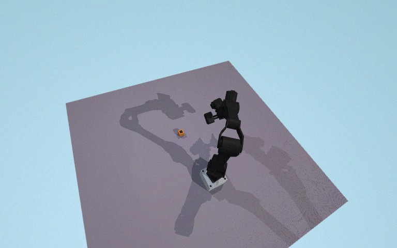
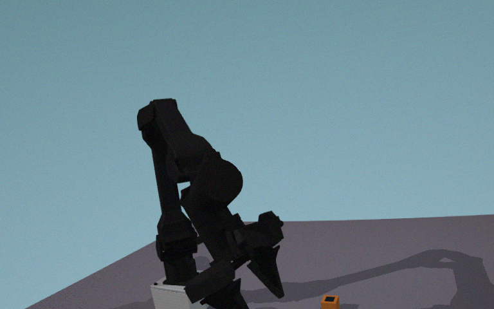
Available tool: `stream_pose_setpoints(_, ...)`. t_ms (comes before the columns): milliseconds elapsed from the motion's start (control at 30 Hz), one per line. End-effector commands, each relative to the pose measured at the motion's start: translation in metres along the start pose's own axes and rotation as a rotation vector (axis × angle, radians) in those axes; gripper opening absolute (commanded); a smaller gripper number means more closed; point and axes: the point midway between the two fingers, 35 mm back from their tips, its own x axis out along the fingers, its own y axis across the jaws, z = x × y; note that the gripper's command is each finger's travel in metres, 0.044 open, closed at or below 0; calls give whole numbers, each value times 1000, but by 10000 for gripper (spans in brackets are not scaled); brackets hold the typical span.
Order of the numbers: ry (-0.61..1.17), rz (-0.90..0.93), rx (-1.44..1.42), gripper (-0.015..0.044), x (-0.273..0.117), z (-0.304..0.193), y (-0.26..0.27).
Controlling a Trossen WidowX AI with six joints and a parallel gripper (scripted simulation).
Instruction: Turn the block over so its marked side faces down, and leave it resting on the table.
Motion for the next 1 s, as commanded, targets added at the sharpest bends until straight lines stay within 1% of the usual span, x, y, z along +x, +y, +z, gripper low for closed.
stream_pose_setpoints(0, 109, 70, 23, 440, 15, 15, 43)
stream_pose_setpoints(200, 305, 121, 23, 440, 32, 31, 122)
stream_pose_setpoints(367, 458, 92, -9, 440, 36, 32, 191)
stream_pose_setpoints(433, 489, 78, -20, 440, 35, 28, 210)
stream_pose_setpoints(633, 497, 74, -23, 440, 34, 26, 217)
stream_pose_setpoints(667, 497, 74, -23, 440, 36, 25, 217)
stream_pose_setpoints(767, 497, 74, -23, 440, 62, 11, 219)
stream_pose_setpoints(967, 497, 74, -23, 440, 71, 6, 219)
